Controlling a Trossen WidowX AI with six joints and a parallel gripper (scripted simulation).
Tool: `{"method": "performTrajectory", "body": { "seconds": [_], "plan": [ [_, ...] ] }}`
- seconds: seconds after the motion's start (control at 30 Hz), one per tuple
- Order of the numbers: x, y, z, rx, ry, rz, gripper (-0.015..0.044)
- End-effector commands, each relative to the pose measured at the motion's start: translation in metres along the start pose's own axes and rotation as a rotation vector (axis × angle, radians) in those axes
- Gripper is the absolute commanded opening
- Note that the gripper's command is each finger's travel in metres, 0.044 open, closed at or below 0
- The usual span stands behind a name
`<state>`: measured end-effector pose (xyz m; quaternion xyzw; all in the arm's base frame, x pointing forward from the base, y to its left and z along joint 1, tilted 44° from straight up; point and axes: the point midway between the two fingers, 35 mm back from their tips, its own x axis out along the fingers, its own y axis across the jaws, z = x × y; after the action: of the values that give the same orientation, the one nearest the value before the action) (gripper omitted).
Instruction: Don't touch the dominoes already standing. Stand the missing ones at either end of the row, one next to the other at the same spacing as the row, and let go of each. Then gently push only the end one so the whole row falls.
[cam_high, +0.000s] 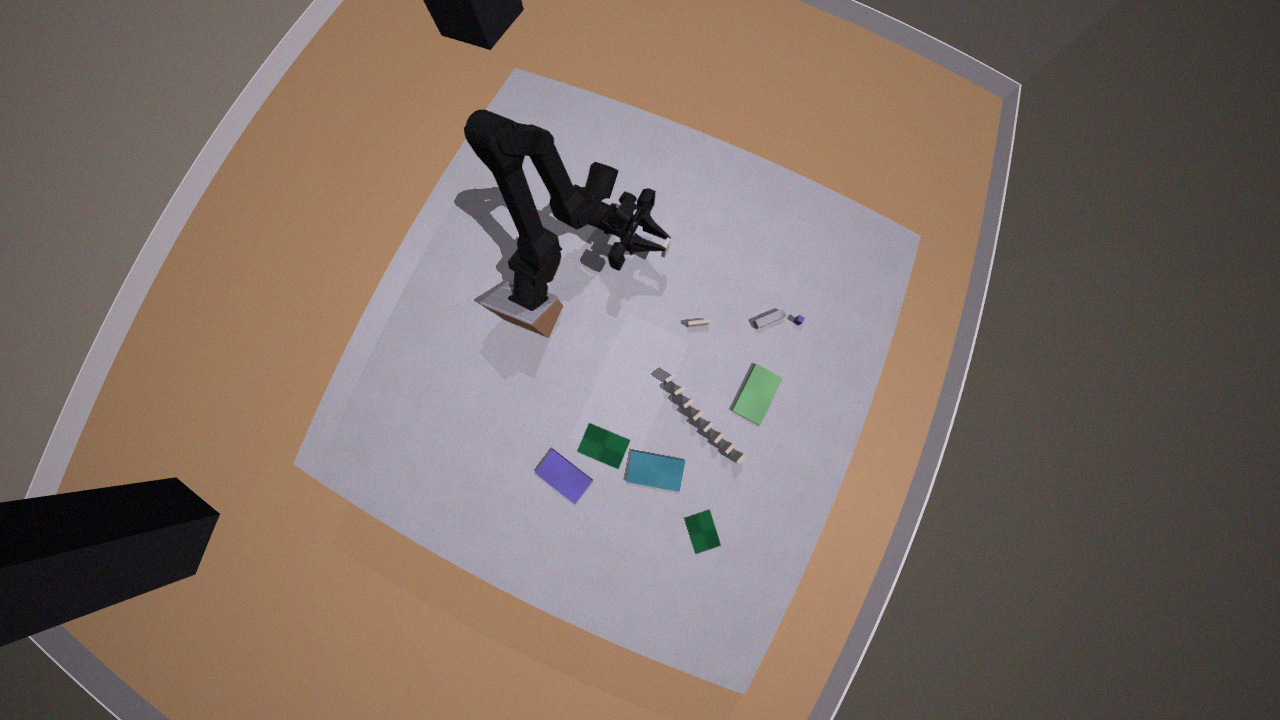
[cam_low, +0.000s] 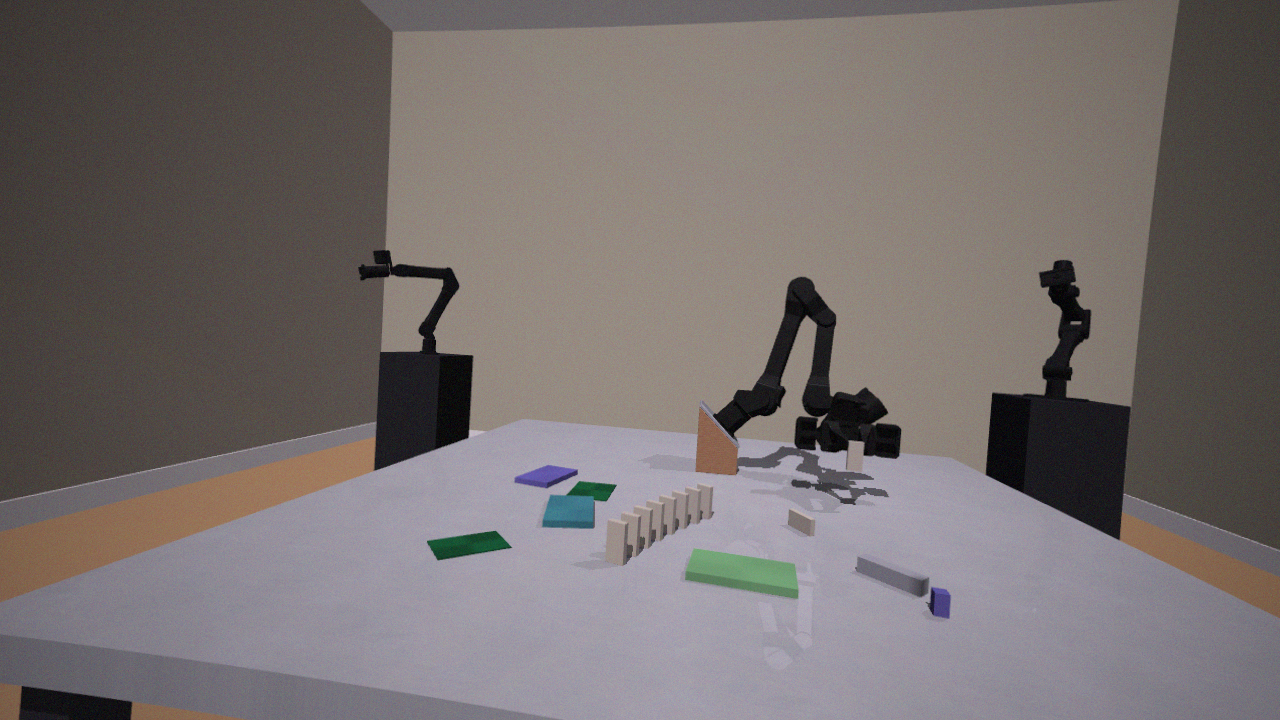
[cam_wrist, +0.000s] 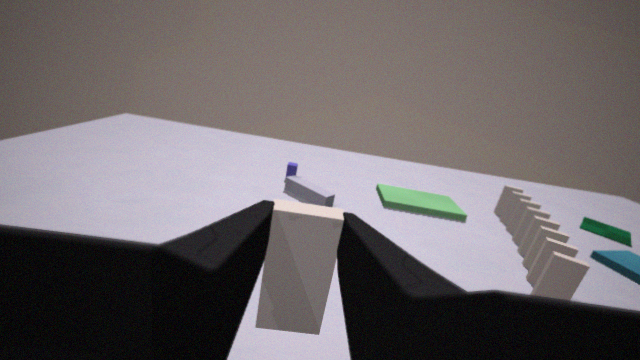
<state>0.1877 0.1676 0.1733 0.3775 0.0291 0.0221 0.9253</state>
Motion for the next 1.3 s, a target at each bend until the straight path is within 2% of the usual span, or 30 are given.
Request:
{"method": "performTrajectory", "body": {
  "seconds": [0.0,1.27],
  "plan": [
    [0.000,0.000,-0.009,-0.001,0.001,-0.002,0.0107],
    [-0.002,-0.012,-0.068,-0.009,0.002,-0.001,0.0107]
  ]
}}
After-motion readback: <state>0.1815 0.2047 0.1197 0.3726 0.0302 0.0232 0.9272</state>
